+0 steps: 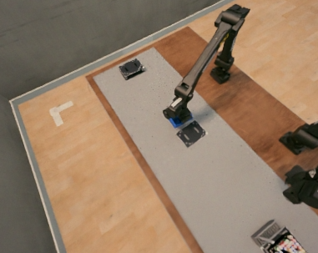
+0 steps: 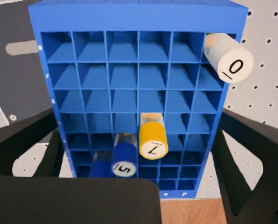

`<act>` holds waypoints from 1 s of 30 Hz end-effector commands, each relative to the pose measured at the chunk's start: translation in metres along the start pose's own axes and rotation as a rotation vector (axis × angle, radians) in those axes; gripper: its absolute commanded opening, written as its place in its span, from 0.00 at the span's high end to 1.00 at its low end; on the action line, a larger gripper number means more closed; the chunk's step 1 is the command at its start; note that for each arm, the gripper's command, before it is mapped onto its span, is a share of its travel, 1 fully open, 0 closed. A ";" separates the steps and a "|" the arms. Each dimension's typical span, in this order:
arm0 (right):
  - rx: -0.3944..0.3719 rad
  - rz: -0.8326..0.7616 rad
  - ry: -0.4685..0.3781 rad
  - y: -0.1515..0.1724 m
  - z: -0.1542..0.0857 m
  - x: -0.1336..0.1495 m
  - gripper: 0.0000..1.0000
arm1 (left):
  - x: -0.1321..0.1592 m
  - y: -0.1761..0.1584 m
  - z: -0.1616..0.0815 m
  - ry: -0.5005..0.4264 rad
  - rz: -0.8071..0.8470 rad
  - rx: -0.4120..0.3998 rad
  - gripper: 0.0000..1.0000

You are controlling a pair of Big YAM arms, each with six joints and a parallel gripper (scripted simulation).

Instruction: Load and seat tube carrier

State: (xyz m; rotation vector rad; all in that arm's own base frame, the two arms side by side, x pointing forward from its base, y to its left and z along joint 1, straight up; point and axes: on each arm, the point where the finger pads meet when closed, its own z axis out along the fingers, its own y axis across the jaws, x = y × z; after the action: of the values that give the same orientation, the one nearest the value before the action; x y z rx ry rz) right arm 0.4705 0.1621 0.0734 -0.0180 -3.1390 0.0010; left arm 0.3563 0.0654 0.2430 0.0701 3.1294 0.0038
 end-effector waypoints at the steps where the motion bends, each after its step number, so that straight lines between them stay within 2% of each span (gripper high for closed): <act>1: -0.014 -0.013 -0.043 -0.005 -0.017 -0.011 1.00 | 0.003 -0.005 0.002 0.011 0.005 0.003 0.76; 30: -0.009 -0.013 -0.041 -0.050 -0.015 -0.014 1.00 | 0.003 -0.005 0.002 0.011 0.005 0.003 0.76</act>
State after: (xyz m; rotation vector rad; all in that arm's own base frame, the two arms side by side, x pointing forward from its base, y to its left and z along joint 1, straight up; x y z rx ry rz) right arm 0.4745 0.1194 0.0737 -0.0141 -3.1386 0.0007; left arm 0.3563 0.0654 0.2430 0.0701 3.1294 0.0038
